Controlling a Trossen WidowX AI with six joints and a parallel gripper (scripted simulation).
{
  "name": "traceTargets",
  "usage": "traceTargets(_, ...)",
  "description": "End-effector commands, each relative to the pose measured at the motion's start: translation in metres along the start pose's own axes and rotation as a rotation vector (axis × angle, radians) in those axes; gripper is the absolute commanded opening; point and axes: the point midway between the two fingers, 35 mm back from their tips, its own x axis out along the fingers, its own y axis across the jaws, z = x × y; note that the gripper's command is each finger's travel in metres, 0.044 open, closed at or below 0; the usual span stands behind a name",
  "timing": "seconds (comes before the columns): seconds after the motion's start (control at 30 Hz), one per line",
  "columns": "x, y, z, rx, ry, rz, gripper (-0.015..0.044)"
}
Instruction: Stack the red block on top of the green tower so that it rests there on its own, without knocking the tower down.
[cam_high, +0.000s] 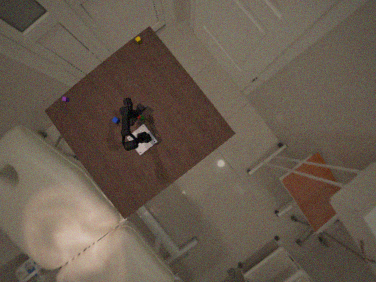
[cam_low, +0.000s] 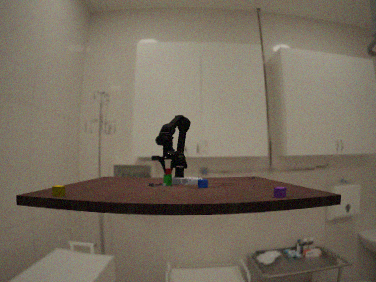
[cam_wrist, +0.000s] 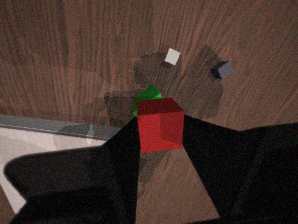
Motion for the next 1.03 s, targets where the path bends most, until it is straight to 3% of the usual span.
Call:
traceTargets(0.0, 0.0003, -0.0001, 0.0002, 0.000, -0.001, -0.001, 0.0210)
traceTargets(0.3, 0.0003, -0.0001, 0.0002, 0.000, -0.001, -0.001, 0.0440)
traceTargets(1.0, 0.0003, -0.0001, 0.0002, 0.000, -0.001, -0.001, 0.0440)
